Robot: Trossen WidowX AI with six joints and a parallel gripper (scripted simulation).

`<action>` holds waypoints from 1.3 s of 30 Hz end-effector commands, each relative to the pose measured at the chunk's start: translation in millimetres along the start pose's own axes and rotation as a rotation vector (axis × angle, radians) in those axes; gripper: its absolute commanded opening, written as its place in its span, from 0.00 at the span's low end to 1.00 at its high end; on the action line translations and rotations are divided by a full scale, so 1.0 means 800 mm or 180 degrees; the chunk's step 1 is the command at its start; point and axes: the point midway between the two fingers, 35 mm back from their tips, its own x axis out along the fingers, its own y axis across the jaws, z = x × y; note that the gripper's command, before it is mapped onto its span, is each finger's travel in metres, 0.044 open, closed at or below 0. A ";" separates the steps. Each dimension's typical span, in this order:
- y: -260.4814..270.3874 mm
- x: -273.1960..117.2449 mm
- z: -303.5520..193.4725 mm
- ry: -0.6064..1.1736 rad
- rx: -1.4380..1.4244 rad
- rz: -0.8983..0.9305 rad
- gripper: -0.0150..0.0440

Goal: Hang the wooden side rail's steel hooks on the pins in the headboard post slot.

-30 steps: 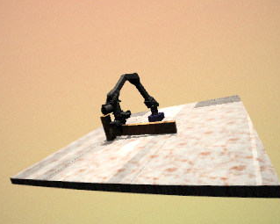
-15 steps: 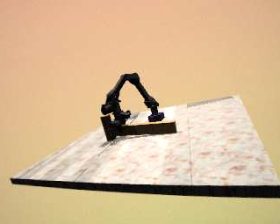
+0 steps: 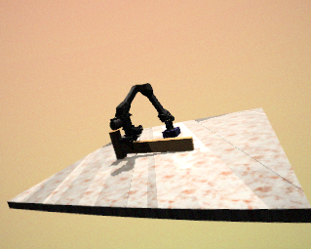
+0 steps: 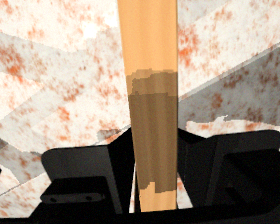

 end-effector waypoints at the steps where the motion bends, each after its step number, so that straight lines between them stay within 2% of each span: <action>1: -0.002 -0.003 -0.002 0.0021 -0.0015 -0.0017 0.25; 39: -0.003 0.002 -0.003 0.0022 -0.0015 -0.0017 0.25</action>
